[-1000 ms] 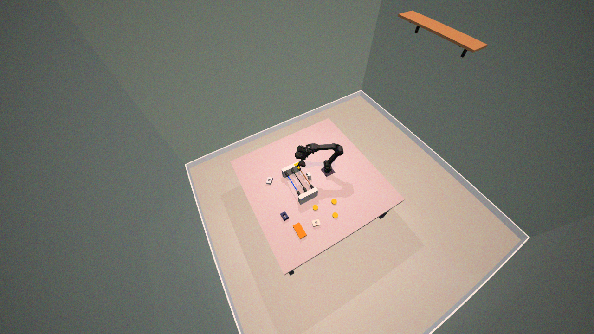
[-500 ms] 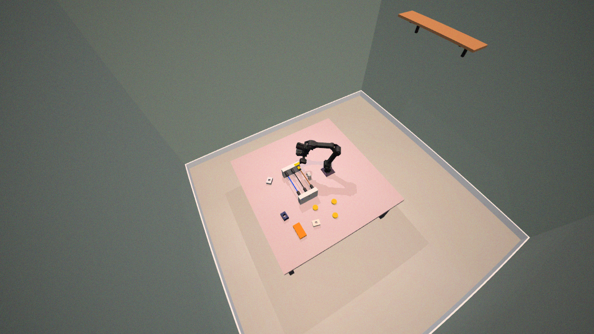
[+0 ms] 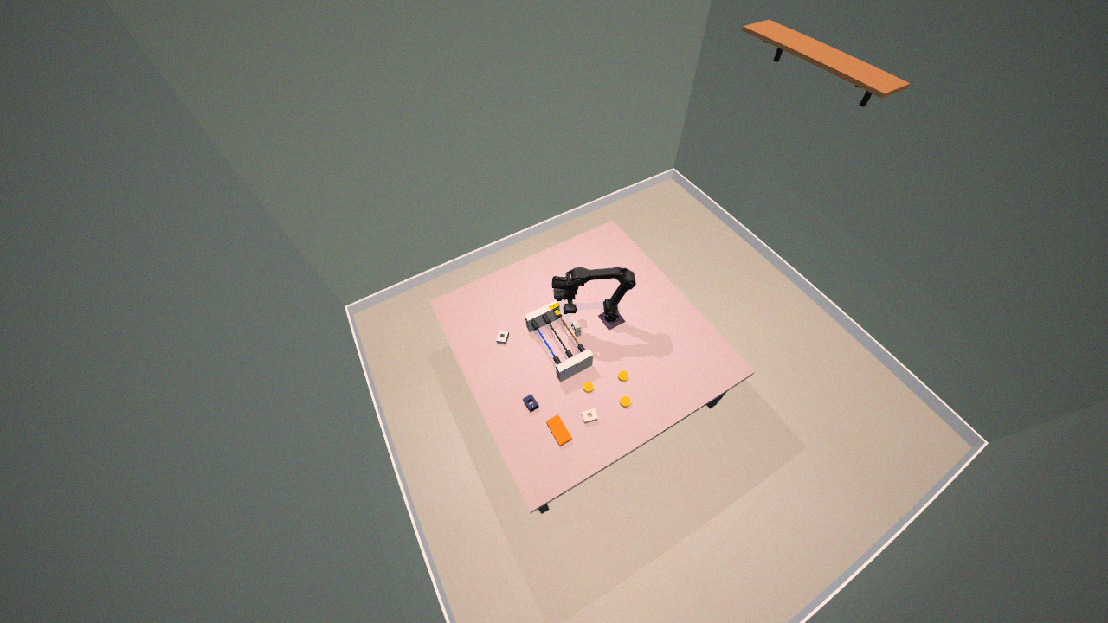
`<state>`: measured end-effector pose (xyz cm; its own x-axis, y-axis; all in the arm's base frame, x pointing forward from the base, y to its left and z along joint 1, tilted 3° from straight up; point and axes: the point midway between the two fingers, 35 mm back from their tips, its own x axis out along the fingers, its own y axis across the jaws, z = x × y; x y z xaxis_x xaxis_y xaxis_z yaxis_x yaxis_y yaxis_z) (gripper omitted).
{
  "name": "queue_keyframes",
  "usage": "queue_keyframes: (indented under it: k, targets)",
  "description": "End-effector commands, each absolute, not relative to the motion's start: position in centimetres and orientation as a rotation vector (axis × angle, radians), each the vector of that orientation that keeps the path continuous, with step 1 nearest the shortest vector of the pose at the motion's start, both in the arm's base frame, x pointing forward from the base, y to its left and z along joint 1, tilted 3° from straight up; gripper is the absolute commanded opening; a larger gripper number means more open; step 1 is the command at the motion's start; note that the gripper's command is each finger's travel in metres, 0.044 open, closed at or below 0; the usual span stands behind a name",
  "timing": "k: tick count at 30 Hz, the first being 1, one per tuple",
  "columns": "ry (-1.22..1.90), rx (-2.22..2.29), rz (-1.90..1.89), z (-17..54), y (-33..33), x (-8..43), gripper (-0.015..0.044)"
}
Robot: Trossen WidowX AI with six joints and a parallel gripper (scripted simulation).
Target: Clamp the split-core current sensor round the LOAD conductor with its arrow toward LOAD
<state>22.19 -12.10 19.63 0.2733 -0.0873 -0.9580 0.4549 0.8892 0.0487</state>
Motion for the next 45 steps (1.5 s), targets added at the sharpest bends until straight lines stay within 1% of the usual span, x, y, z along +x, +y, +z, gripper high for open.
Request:
queue_keyframes:
  k: [1, 4, 12, 45]
  targets:
    - [1.450, 0.257, -0.214, 16.1, -7.4, 21.4, 0.0440]
    - [1.526, 0.215, -0.154, 15.0, -5.7, 20.7, 0.0440]
    - [1.526, 0.215, -0.154, 14.6, -5.7, 20.7, 0.0440]
    - [1.526, 0.215, -0.154, 9.2, -5.5, 20.9, 0.0440]
